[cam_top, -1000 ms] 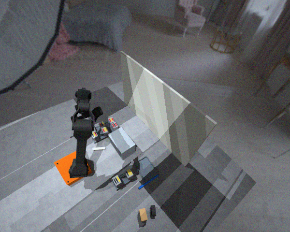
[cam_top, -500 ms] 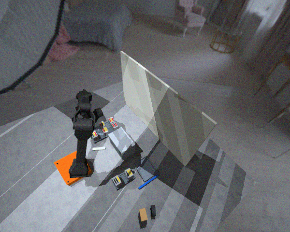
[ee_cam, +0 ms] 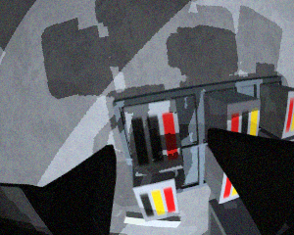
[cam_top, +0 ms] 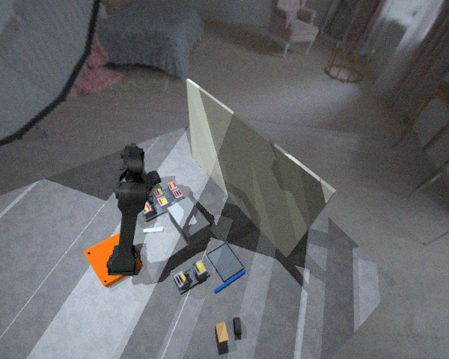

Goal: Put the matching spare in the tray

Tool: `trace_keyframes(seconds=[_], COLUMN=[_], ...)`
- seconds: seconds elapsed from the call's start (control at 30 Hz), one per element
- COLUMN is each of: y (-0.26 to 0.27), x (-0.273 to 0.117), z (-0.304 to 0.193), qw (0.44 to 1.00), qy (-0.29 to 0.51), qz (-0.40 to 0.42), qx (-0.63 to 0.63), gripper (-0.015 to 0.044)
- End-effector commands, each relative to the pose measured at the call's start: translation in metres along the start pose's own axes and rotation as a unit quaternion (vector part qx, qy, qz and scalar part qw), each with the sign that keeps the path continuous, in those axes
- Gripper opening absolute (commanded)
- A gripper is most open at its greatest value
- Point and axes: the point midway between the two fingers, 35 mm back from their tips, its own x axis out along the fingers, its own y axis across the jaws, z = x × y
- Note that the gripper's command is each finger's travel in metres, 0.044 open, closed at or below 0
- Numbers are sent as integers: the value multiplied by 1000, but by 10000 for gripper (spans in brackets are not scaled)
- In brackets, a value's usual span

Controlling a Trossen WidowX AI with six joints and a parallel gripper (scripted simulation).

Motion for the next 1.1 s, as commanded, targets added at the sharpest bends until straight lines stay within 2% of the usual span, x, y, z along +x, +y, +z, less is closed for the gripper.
trace_keyframes(seconds=[0.0,0.97,1.07], y=[0,2,2], x=[7,46,45], z=[-1,-4,-4], qw=[1000,1000,1000], qy=[3,4,3], qz=[-1,-1,1], qx=[-4,-4,0], gripper=[300,300,221])
